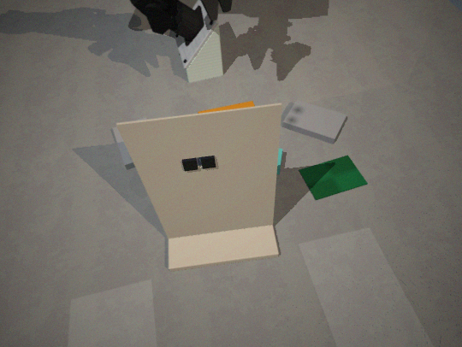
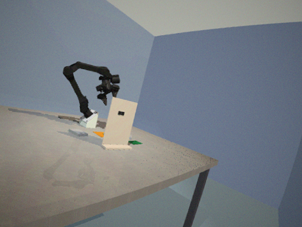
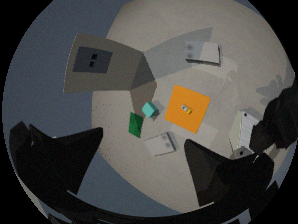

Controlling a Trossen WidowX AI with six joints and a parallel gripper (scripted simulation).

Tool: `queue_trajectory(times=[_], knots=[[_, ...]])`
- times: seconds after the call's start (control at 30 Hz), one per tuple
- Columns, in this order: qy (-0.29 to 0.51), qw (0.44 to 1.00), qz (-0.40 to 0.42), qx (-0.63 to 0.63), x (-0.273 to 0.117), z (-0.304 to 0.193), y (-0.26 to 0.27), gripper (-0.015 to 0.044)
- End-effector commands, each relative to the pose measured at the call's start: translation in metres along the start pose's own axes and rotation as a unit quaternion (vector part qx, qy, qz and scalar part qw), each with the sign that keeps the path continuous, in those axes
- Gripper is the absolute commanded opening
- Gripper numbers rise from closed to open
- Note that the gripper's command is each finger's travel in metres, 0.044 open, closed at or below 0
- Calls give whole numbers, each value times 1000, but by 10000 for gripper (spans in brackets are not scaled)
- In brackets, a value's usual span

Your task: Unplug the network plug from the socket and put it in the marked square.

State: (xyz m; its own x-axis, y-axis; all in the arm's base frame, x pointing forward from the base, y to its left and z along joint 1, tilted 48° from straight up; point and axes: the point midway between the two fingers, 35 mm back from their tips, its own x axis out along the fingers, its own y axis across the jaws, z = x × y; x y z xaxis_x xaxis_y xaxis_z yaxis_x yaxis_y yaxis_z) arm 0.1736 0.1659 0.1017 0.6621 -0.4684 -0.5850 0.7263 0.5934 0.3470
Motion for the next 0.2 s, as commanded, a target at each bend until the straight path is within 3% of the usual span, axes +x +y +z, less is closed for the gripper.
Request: queue_trajectory(times=[0.0, 0.17], knots=[[0, 1000, -3, 0, 0, -1, -1, 440], [0, 1000, -3, 0, 0, -1, -1, 440]])
